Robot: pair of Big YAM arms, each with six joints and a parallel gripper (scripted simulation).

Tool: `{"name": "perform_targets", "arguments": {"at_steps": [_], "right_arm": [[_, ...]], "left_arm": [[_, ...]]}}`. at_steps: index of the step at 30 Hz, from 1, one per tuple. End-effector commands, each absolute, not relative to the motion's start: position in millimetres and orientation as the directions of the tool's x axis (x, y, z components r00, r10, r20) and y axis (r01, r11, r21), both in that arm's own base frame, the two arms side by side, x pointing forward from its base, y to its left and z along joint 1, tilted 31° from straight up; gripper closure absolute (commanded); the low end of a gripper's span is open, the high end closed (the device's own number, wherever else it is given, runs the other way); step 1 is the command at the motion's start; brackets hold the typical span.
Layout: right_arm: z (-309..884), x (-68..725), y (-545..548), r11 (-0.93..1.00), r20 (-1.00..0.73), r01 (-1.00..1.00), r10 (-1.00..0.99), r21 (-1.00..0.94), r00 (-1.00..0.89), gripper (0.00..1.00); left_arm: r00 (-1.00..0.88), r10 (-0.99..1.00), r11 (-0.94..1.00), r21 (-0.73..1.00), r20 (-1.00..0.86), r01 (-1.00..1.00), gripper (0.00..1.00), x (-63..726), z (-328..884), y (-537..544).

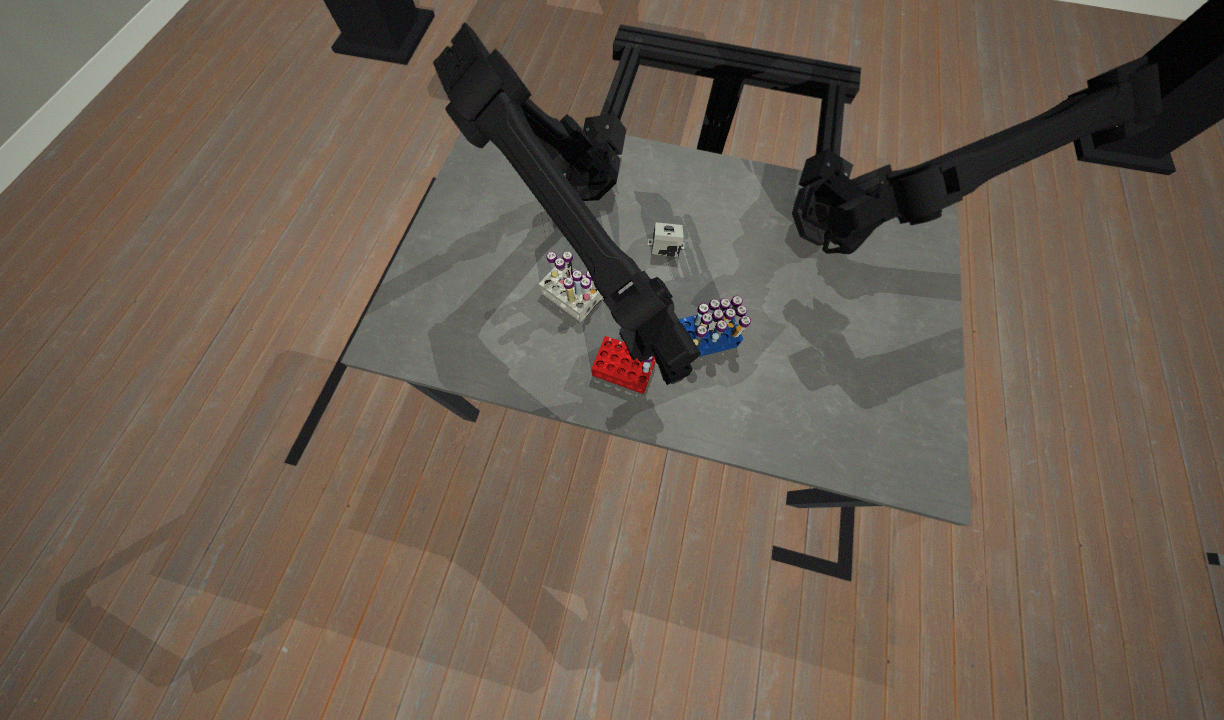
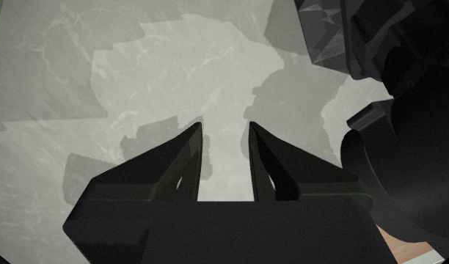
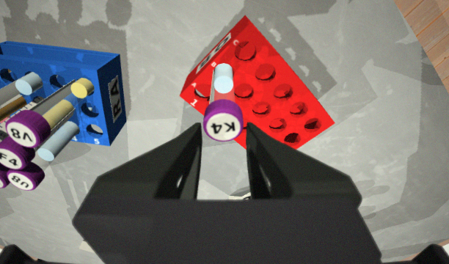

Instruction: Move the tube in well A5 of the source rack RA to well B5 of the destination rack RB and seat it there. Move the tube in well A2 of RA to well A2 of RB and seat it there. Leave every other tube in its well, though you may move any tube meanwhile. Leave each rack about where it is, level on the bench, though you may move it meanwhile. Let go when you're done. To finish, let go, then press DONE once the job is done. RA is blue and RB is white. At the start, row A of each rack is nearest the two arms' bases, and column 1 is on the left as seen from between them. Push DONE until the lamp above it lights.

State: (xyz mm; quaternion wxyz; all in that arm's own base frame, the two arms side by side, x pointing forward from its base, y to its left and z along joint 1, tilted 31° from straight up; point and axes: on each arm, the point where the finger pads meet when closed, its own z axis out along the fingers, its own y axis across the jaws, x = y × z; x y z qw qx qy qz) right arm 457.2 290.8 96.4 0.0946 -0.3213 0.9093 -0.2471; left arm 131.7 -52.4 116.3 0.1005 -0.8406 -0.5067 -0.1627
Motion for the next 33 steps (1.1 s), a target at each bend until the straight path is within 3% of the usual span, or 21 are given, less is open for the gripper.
{"name": "perform_targets", "arguments": {"at_steps": [1, 16, 17, 33], "right_arm": [[83.1, 461.7, 281.8, 0.666, 0.010, -0.542, -0.627, -0.513, -0.779, 0.70], [80.4, 460.0, 280.9, 0.664, 0.016, -0.544, -0.626, -0.513, -0.779, 0.70], [80.4, 460.0, 280.9, 0.664, 0.016, -0.544, -0.626, -0.513, -0.779, 1.00], [80.4, 460.0, 280.9, 0.664, 0.016, -0.544, -0.626, -0.513, -0.779, 1.00]], "left_arm": [[0.427, 0.826, -0.467, 0.021, 0.367, 0.884, 0.70, 137.4, 125.4, -58.7], [0.427, 0.826, -0.467, 0.021, 0.367, 0.884, 0.70, 137.4, 125.4, -58.7], [0.427, 0.826, -0.467, 0.021, 0.367, 0.884, 0.70, 137.4, 125.4, -58.7], [0.427, 0.826, -0.467, 0.021, 0.367, 0.884, 0.70, 137.4, 125.4, -58.7]]}}
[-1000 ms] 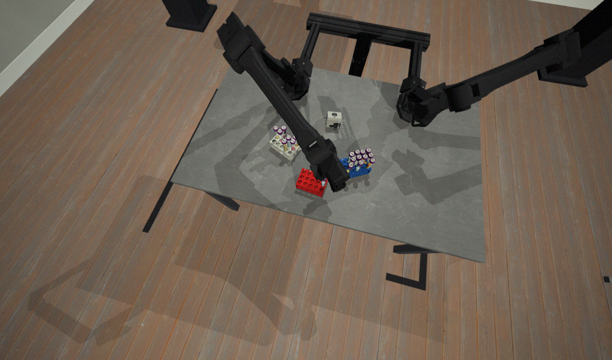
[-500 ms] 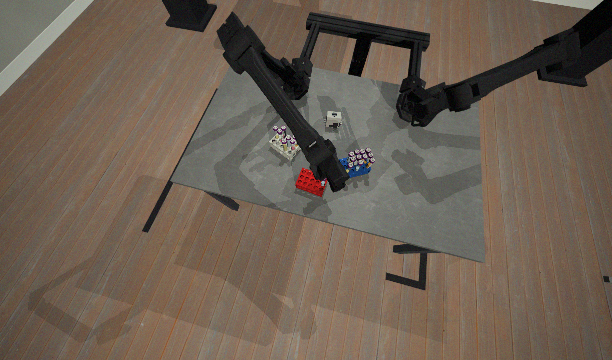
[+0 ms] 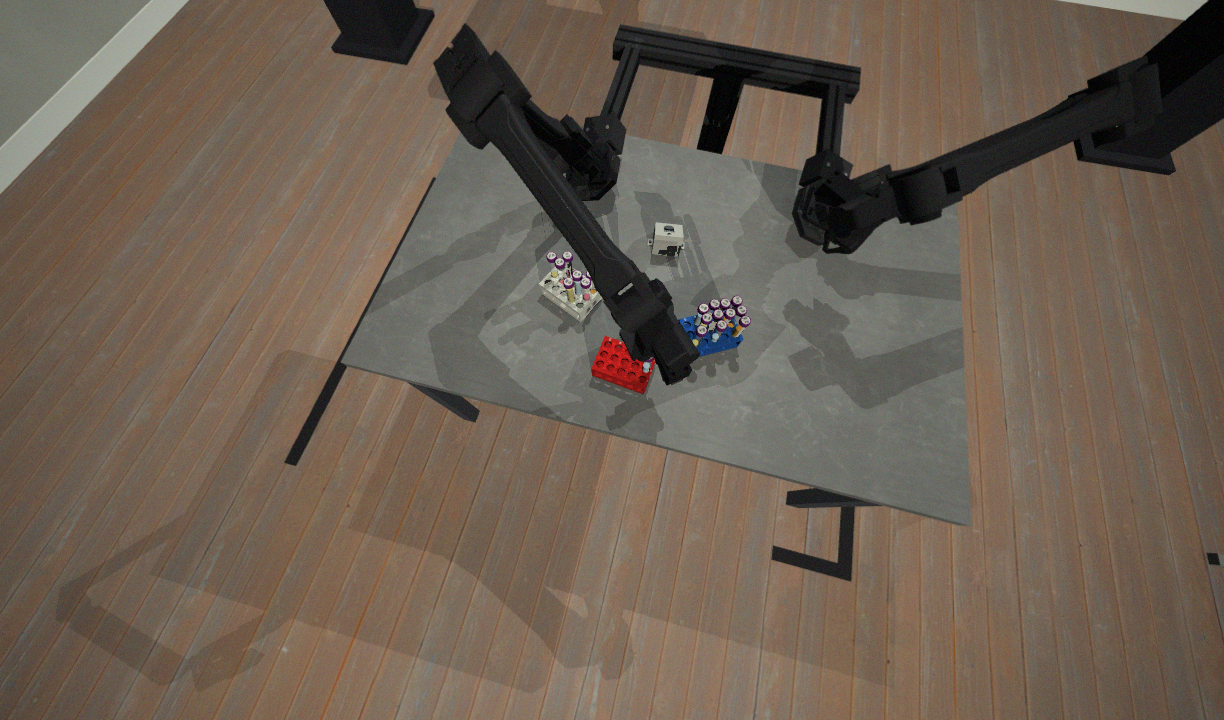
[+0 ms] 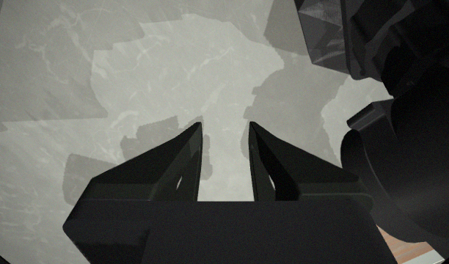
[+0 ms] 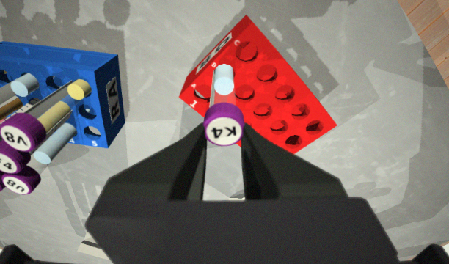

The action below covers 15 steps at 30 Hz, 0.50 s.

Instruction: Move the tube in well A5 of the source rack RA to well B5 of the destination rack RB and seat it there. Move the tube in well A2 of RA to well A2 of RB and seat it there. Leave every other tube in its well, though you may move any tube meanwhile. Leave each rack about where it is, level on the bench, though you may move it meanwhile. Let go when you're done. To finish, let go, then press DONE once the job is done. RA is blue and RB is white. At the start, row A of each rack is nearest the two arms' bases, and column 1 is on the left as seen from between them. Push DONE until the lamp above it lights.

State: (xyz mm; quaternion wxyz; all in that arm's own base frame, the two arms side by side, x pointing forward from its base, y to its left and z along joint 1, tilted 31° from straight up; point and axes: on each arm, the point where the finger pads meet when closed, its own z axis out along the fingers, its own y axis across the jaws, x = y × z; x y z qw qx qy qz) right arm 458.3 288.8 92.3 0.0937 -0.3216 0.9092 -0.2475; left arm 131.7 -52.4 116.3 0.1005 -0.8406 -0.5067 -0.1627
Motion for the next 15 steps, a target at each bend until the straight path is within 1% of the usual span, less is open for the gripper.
{"name": "perform_targets", "arguments": {"at_steps": [1, 15], "right_arm": [[80.4, 460.0, 280.9, 0.664, 0.016, -0.544, -0.626, -0.513, -0.779, 1.00], [81.4, 456.1, 282.4, 0.660, 0.025, -0.549, -0.628, -0.513, -0.778, 1.00]], "left_arm": [[0.427, 0.826, -0.467, 0.021, 0.367, 0.884, 0.70, 137.4, 125.4, -58.7], [0.427, 0.826, -0.467, 0.021, 0.367, 0.884, 0.70, 137.4, 125.4, -58.7]]}}
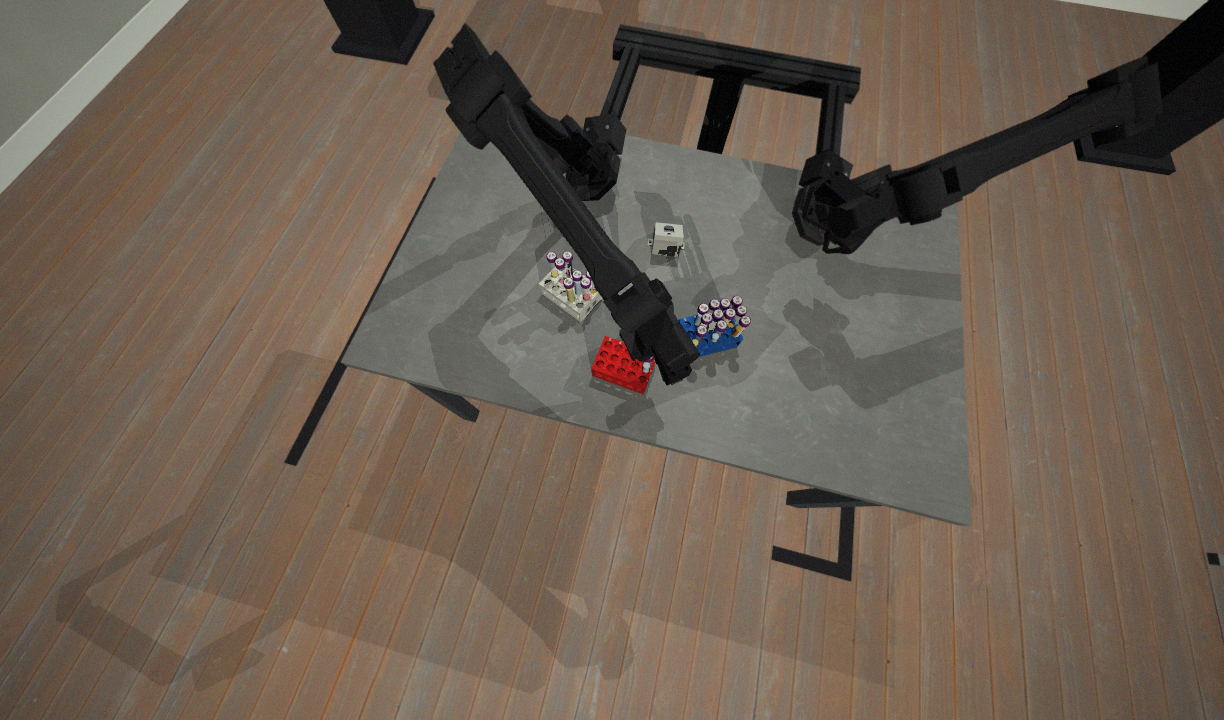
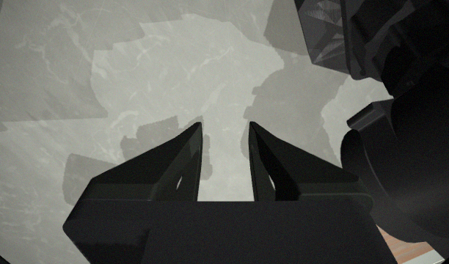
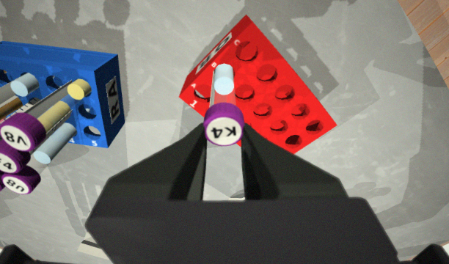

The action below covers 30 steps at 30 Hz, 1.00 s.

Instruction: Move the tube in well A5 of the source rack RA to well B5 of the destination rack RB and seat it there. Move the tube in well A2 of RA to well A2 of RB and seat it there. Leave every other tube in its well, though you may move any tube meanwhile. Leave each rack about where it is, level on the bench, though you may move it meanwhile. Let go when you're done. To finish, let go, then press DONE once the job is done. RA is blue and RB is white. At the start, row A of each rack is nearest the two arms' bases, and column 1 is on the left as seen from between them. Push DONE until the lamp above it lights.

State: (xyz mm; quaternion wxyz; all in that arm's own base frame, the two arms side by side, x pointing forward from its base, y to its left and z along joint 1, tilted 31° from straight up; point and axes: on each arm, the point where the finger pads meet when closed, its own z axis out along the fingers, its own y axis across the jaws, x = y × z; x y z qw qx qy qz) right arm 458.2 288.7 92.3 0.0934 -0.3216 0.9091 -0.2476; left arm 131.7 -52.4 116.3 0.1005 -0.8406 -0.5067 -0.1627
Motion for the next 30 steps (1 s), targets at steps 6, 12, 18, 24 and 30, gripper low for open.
{"name": "perform_targets", "arguments": {"at_steps": [6, 12, 18, 24, 30], "right_arm": [[101, 465, 305, 0.675, -0.030, -0.532, -0.633, -0.511, -0.774, 1.00], [105, 469, 303, 0.680, -0.030, -0.526, -0.626, -0.511, -0.779, 1.00], [107, 465, 310, 0.674, -0.031, -0.533, -0.634, -0.511, -0.773, 1.00], [111, 468, 304, 0.682, -0.036, -0.524, -0.625, -0.511, -0.779, 1.00], [115, 466, 309, 0.679, -0.038, -0.528, -0.630, -0.510, -0.775, 1.00]], "left_arm": [[0.427, 0.826, -0.467, 0.021, 0.367, 0.884, 0.70, 137, 125, -59], [0.427, 0.826, -0.467, 0.021, 0.367, 0.884, 0.70, 137, 125, -59], [0.427, 0.826, -0.467, 0.021, 0.367, 0.884, 0.70, 137, 125, -59], [0.427, 0.826, -0.467, 0.021, 0.367, 0.884, 0.70, 137, 125, -59], [0.427, 0.826, -0.467, 0.021, 0.367, 0.884, 0.70, 137, 125, -59]]}}
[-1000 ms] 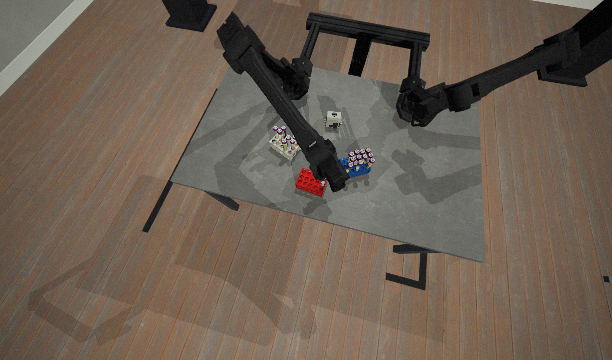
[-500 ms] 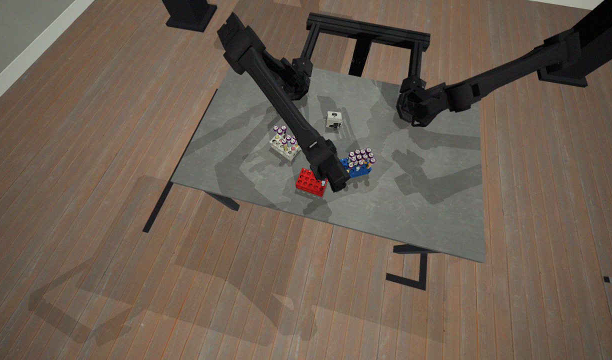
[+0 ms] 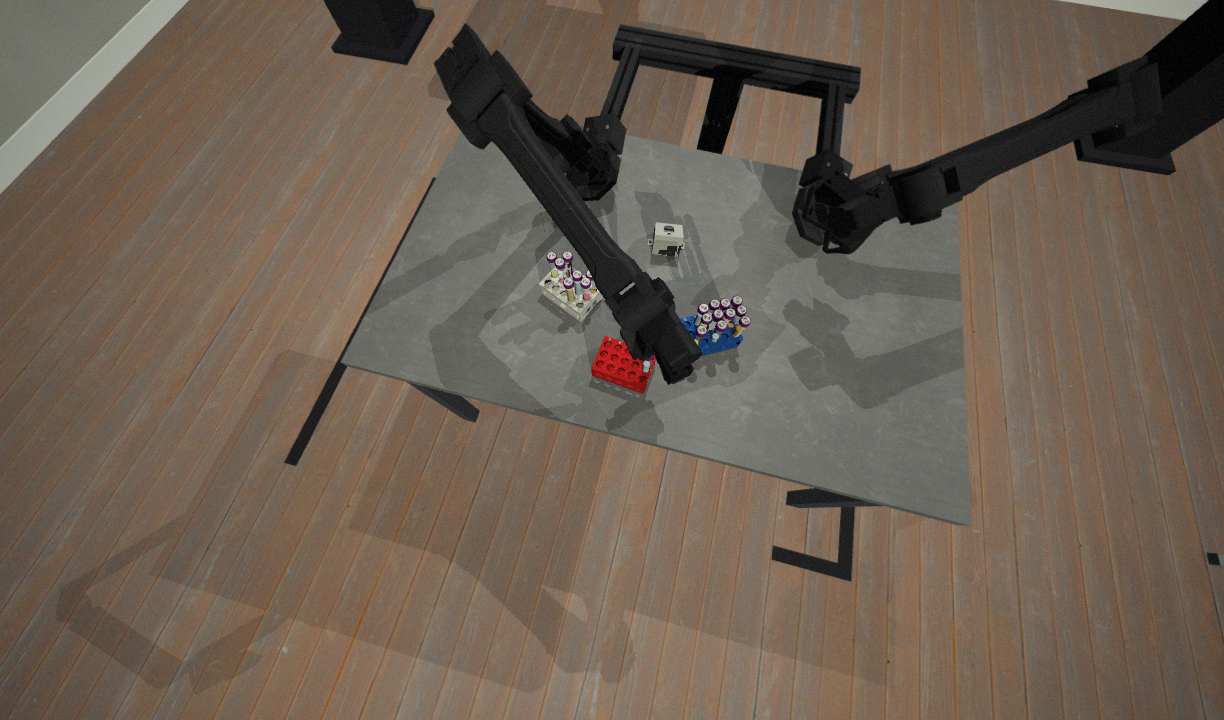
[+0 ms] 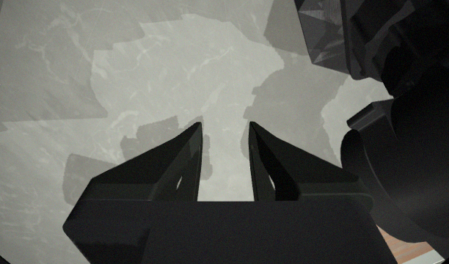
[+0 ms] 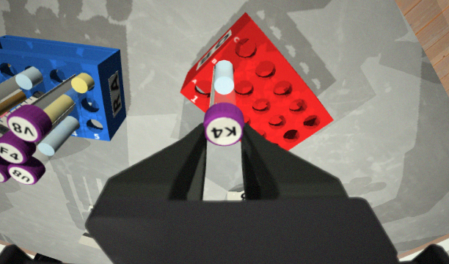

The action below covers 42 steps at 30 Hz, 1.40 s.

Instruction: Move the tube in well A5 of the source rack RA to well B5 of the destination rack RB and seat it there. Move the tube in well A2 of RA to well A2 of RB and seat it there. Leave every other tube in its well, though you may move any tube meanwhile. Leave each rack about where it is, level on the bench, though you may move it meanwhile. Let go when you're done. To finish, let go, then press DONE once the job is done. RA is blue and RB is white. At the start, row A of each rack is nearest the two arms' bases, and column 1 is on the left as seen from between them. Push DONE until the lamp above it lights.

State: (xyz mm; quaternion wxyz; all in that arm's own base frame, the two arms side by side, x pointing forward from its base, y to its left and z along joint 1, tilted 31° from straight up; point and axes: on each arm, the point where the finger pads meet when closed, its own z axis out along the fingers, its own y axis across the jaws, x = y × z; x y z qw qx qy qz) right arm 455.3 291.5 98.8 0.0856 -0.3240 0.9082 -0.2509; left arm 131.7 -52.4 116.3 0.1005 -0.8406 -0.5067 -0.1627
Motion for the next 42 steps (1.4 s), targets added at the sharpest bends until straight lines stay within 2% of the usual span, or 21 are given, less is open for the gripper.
{"name": "perform_targets", "arguments": {"at_steps": [1, 42], "right_arm": [[115, 466, 309, 0.679, -0.038, -0.528, -0.630, -0.510, -0.775, 1.00], [161, 453, 321, 0.691, -0.060, -0.516, -0.625, -0.505, -0.778, 1.00]], "left_arm": [[0.427, 0.826, -0.467, 0.021, 0.367, 0.884, 0.70, 137, 125, -59], [0.427, 0.826, -0.467, 0.021, 0.367, 0.884, 0.70, 137, 125, -59]]}}
